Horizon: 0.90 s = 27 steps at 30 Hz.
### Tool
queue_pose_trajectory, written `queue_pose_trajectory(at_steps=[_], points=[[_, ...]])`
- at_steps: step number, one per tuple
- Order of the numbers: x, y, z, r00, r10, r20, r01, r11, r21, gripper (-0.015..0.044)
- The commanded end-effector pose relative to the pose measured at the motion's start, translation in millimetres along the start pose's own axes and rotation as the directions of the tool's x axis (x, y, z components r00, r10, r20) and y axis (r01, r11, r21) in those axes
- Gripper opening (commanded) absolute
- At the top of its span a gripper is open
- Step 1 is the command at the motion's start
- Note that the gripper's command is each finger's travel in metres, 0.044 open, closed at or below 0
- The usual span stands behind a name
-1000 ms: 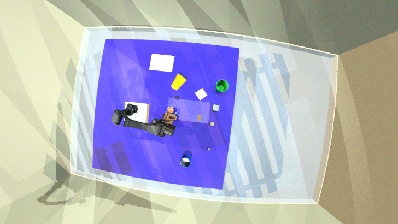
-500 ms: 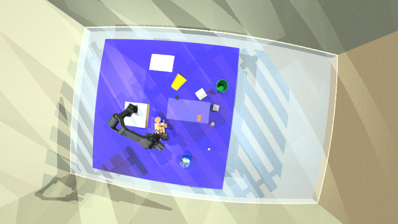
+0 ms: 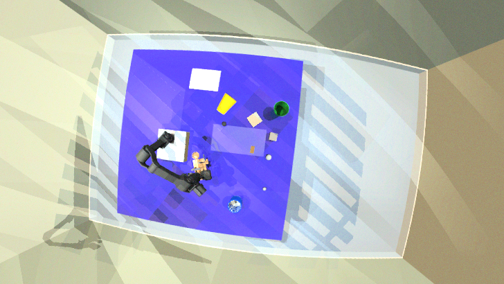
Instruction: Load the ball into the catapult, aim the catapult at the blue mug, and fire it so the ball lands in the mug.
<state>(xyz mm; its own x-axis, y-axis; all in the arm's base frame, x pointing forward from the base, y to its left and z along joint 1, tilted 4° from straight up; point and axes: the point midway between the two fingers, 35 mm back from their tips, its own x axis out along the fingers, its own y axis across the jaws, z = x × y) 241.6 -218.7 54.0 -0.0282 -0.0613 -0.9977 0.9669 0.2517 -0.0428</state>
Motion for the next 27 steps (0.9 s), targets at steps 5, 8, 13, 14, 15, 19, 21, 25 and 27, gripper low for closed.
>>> queue_pose_trajectory(at_steps=[5,8,13,14,15,19,21,25,27], points=[[10,2,2,1.0,0.007,0.005,-0.007,1.0,-0.008,0.0],[15,2,2,1.0,0.007,0.005,-0.007,1.0,-0.008,0.0],[23,2,2,1.0,0.007,0.005,-0.007,1.0,-0.008,0.0],[25,2,2,1.0,0.007,0.005,-0.007,1.0,-0.008,0.0],[26,2,2,1.0,0.007,0.005,-0.007,1.0,-0.008,0.0],[33,2,2,1.0,0.007,0.005,-0.007,1.0,-0.008,0.0],[36,2,2,1.0,0.007,0.005,-0.007,1.0,-0.008,0.0],[43,2,2,1.0,0.007,0.005,-0.007,1.0,-0.008,0.0],[41,1,1,1.0,0.0,0.0,0.0,1.0,-0.003,0.0]])
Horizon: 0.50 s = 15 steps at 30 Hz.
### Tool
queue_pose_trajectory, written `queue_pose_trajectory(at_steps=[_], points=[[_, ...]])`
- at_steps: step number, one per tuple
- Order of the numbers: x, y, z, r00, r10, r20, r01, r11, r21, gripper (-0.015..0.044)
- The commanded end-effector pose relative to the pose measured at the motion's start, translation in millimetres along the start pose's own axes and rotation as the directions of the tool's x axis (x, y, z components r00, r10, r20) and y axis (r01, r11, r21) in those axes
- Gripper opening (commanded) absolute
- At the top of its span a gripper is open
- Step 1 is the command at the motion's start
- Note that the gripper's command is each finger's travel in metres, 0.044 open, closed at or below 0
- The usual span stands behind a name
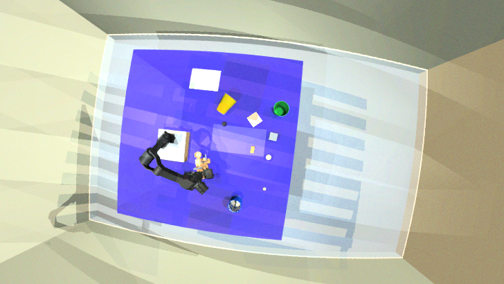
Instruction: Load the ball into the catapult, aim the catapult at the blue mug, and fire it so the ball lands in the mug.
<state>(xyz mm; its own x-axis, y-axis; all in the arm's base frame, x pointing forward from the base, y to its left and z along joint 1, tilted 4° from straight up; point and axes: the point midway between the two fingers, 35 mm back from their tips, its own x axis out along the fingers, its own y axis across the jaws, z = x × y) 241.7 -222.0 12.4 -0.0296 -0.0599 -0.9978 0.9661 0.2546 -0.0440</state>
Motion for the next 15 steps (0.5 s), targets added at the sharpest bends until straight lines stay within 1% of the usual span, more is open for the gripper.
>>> queue_pose_trajectory(at_steps=[1,5,15], points=[[-0.9,0.1,0.2,1.0,0.001,0.001,-0.001,1.0,0.0,0.0],[-0.9,0.1,0.2,1.0,0.001,0.001,-0.001,1.0,0.0,0.0],[-0.9,0.1,0.2,1.0,0.001,0.001,-0.001,1.0,0.0,0.0263]])
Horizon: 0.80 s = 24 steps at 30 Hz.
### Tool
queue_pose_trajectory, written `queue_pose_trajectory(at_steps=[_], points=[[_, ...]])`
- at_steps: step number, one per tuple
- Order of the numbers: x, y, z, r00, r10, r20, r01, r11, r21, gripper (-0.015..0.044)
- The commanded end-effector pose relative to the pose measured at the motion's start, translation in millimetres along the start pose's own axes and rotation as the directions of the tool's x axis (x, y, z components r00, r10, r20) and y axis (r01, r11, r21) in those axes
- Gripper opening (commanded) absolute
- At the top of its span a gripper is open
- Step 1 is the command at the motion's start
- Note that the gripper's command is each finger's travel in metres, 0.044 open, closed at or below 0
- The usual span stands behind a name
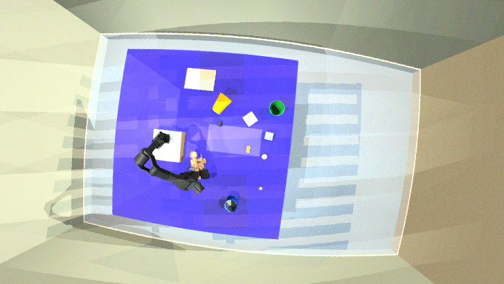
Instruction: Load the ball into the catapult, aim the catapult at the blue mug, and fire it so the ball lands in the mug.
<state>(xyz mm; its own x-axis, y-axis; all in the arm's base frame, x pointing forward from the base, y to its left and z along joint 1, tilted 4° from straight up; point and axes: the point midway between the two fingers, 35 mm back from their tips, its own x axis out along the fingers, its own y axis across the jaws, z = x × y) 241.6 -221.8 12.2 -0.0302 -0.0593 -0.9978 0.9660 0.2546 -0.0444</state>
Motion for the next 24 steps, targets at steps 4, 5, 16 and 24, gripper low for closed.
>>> queue_pose_trajectory(at_steps=[4,5,16,24], points=[[-1,0,0,1.0,0.001,0.002,-0.001,1.0,0.0,0.0368],[-4,0,1,1.0,0.001,0.002,-0.001,1.0,0.0,0.0394],[-101,-1,0,1.0,0.0,0.001,0.0,1.0,0.0,0.044],[-96,-2,-1,1.0,0.009,0.007,-0.009,1.0,-0.005,0.044]])
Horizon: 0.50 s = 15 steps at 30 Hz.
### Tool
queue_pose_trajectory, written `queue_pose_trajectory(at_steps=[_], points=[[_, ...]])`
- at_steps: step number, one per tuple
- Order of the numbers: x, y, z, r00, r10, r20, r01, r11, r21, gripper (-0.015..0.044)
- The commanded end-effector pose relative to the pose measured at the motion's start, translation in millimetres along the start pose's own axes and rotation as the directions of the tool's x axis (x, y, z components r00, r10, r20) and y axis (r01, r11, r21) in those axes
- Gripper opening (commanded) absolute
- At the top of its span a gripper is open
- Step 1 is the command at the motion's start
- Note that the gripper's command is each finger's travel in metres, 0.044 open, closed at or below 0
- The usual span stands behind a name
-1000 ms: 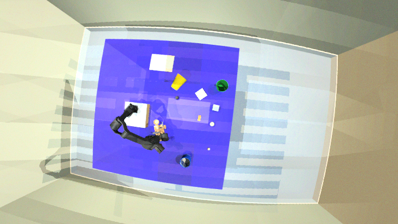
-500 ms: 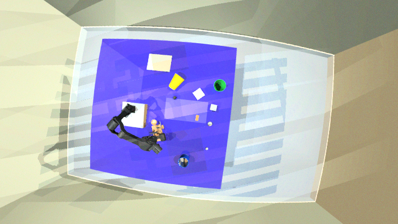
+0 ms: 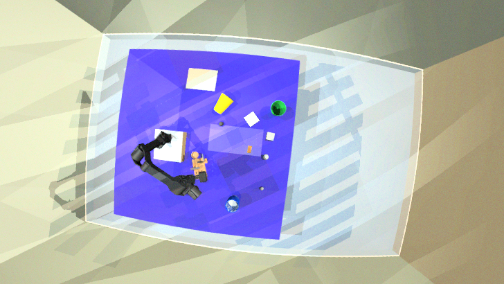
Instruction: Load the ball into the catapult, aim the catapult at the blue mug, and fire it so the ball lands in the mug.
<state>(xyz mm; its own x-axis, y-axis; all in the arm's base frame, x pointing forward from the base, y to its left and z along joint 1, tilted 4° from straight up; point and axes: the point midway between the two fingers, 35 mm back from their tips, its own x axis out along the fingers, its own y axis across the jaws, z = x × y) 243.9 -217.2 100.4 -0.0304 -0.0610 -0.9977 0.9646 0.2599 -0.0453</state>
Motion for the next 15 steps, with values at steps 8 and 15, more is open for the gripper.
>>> queue_pose_trajectory(at_steps=[8,15], points=[[40,0,-2,1.0,0.009,0.006,-0.009,1.0,0.0,0.044],[45,0,-1,1.0,0.009,0.006,-0.009,1.0,0.0,0.044]])
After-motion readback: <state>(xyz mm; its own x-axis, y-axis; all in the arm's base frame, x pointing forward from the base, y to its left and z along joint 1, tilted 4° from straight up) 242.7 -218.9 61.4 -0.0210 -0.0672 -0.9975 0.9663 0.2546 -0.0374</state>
